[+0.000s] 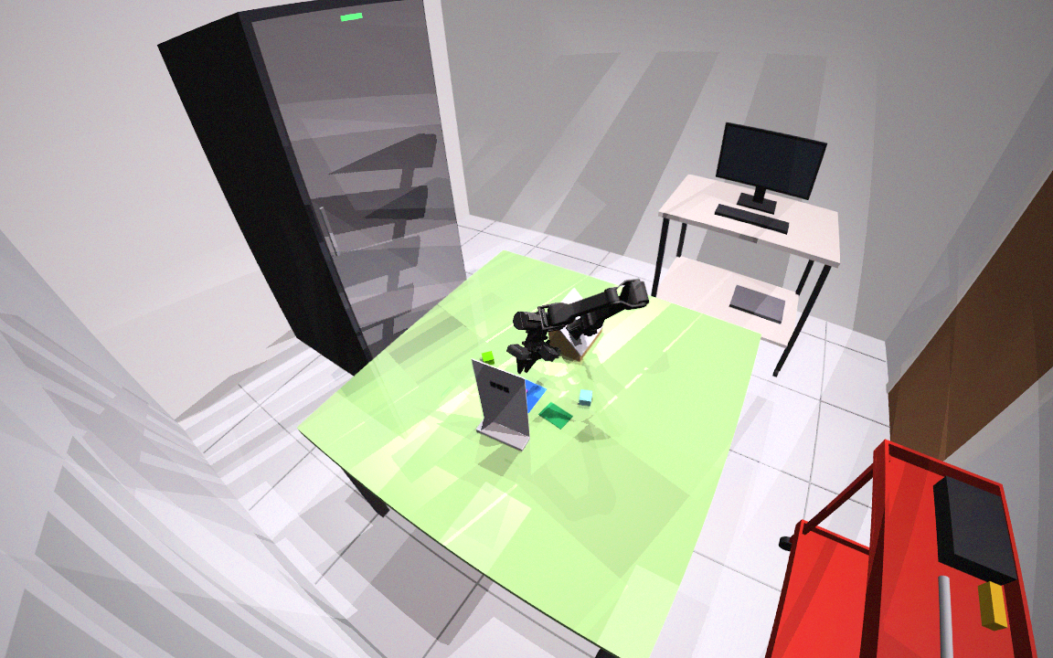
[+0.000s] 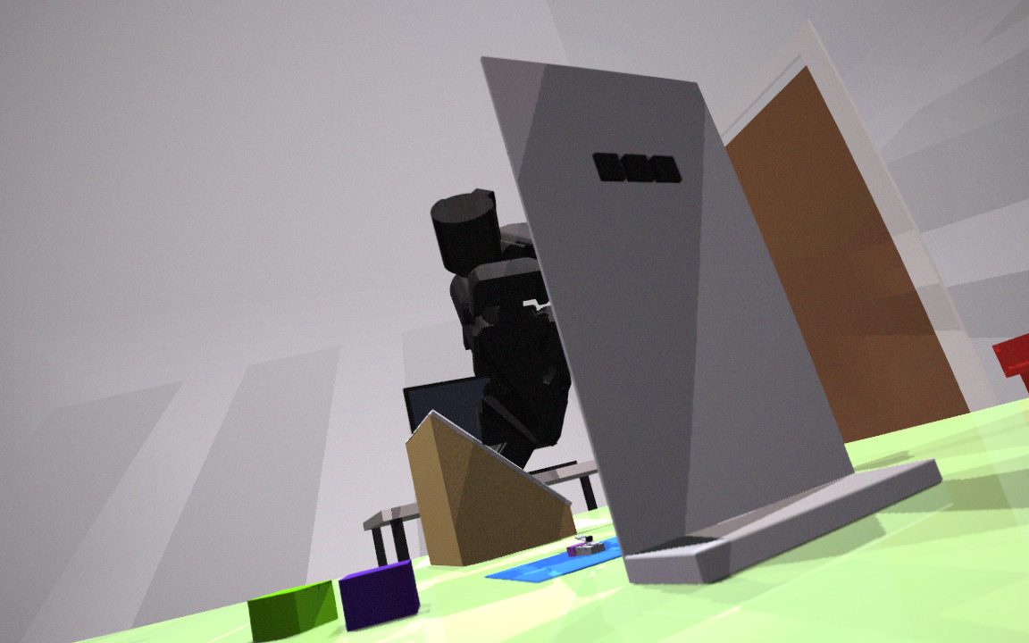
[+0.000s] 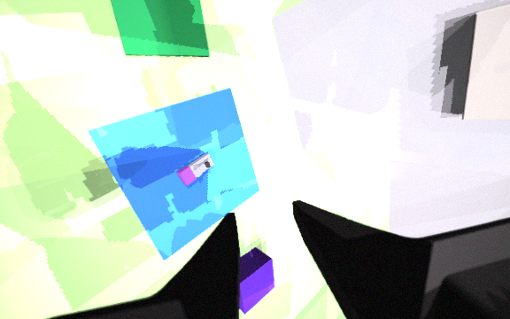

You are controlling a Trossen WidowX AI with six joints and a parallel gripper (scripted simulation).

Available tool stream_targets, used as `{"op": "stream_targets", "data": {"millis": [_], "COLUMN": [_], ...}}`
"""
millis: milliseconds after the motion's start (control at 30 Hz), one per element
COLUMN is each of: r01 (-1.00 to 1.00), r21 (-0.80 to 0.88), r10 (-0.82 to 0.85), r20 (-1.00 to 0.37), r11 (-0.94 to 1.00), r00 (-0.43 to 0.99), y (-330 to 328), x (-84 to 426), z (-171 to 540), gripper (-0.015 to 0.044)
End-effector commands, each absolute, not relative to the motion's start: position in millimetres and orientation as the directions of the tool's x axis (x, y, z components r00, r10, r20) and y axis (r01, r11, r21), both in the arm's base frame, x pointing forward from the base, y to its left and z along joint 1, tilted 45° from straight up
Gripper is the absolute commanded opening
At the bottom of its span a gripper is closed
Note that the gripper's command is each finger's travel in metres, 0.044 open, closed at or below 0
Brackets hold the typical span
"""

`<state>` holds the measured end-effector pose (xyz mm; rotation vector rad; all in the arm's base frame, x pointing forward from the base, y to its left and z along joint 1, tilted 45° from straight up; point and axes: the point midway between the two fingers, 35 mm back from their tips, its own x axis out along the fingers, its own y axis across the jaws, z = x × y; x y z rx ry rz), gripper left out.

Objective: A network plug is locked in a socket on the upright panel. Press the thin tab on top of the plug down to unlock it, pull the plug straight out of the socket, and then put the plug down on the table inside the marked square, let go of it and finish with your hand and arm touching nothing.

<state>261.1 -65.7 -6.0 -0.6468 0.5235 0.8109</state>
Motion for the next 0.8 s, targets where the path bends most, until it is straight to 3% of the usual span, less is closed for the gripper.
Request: {"op": "stream_targets", "data": {"millis": [0, 767], "r01": [-0.789, -0.788], "r21": [-0.334, -0.32], "r10": [0.488, 0.487], "r20": [-0.642, -0.646], "r11": [0.516, 0.526], "r00": [0.591, 0.588], "y": [-70, -92], "x": [262, 259], "z": [1, 22], "gripper": [0.0156, 0.0156]}}
